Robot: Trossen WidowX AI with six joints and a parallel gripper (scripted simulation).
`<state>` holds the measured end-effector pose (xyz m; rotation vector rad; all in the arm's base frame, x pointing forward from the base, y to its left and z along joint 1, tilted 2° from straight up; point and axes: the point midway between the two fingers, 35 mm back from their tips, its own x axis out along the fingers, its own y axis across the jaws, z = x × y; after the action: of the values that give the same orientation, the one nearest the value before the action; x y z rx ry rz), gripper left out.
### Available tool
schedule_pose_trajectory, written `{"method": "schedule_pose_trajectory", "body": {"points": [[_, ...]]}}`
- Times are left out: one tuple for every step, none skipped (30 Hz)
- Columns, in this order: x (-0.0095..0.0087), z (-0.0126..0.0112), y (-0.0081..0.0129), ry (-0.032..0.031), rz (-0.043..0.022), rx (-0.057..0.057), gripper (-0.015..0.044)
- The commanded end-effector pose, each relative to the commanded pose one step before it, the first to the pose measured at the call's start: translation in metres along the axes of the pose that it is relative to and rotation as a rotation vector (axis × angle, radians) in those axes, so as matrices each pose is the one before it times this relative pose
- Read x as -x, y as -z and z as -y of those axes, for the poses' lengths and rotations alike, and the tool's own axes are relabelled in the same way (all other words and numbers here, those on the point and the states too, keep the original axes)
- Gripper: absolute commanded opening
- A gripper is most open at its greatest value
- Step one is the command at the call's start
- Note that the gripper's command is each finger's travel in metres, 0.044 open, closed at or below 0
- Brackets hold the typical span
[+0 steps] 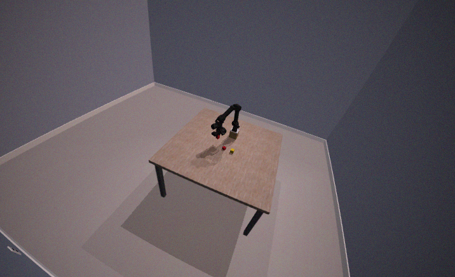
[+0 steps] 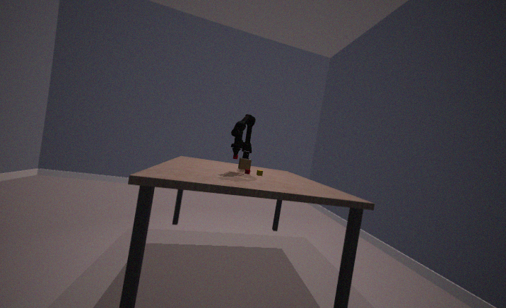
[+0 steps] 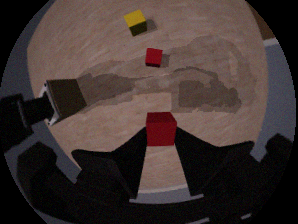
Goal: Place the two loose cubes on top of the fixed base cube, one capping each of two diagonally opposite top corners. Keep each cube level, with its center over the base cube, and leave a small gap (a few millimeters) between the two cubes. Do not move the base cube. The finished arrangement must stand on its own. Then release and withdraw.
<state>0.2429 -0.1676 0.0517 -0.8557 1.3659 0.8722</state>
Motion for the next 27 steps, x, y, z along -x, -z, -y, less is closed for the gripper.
{"method": "schedule_pose_trajectory", "body": {"points": [[0.00615, 0.00152, -0.00226, 0.01355, 0.00087, 0.0012, 0.0105], [-0.00028, 0.00071, -0.00237, 0.00088, -0.00038, -0.0041, 0.0105], [-0.00033, 0.00082, -0.00287, 0.00107, -0.00042, -0.0049, 0.0105], [-0.00033, 0.00077, -0.00288, 0.00108, -0.00039, -0.0049, 0.0105], [-0.00033, 0.00073, -0.00290, 0.00109, -0.00036, -0.0049, 0.0105], [-0.00033, 0.00069, -0.00292, 0.00111, -0.00033, -0.0049, 0.0105], [-0.00033, 0.00064, -0.00293, 0.00112, -0.00030, -0.0049, 0.0105], [-0.00033, 0.00060, -0.00294, 0.00113, -0.00027, -0.0049, 0.0105], [-0.00033, 0.00056, -0.00296, 0.00114, -0.00024, -0.0049, 0.0105], [-0.00032, 0.00051, -0.00297, 0.00114, -0.00021, -0.0049, 0.0105], [-0.00032, 0.00047, -0.00298, 0.00115, -0.00018, -0.0049, 0.0105], [-0.00032, 0.00042, -0.00299, 0.00116, -0.00015, -0.0049, 0.0105], [-0.00032, 0.00038, -0.00301, 0.00116, -0.00011, -0.0049, 0.0105], [-0.00032, 0.00033, -0.00302, 0.00117, -0.00008, -0.0049, 0.0105], [-0.00032, 0.00028, -0.00302, 0.00117, -0.00005, -0.0049, 0.0105], [-0.00035, 0.00022, -0.00303, 0.00090, 0.00009, -0.0051, 0.0105], [-0.00040, 0.00013, -0.00303, 0.00041, 0.00028, -0.0053, 0.0105], [-0.00046, 0.00004, -0.00302, -0.00017, 0.00048, -0.0056, 0.0105], [-0.00046, 0.00000, -0.00302, -0.00018, 0.00048, -0.0056, 0.0105], [-0.00046, -0.00005, -0.00303, -0.00019, 0.00048, -0.0056, 0.0105], [-0.00046, -0.00010, -0.00303, -0.00020, 0.00048, -0.0056, 0.0105], [-0.00046, -0.00015, -0.00303, -0.00021, 0.00047, -0.0056, 0.0105], [-0.00046, -0.00019, -0.00303, -0.00022, 0.00047, -0.0056, 0.0105], [-0.00046, -0.00024, -0.00303, -0.00023, 0.00047, -0.0056, 0.0105], [-0.00046, -0.00029, -0.00303, -0.00024, 0.00047, -0.0056, 0.0105], [-0.00047, -0.00034, -0.00303, -0.00025, 0.00046, -0.0056, 0.0105], [-0.00047, -0.00039, -0.00302, -0.00026, 0.00046, -0.0056, 0.0105]]}}
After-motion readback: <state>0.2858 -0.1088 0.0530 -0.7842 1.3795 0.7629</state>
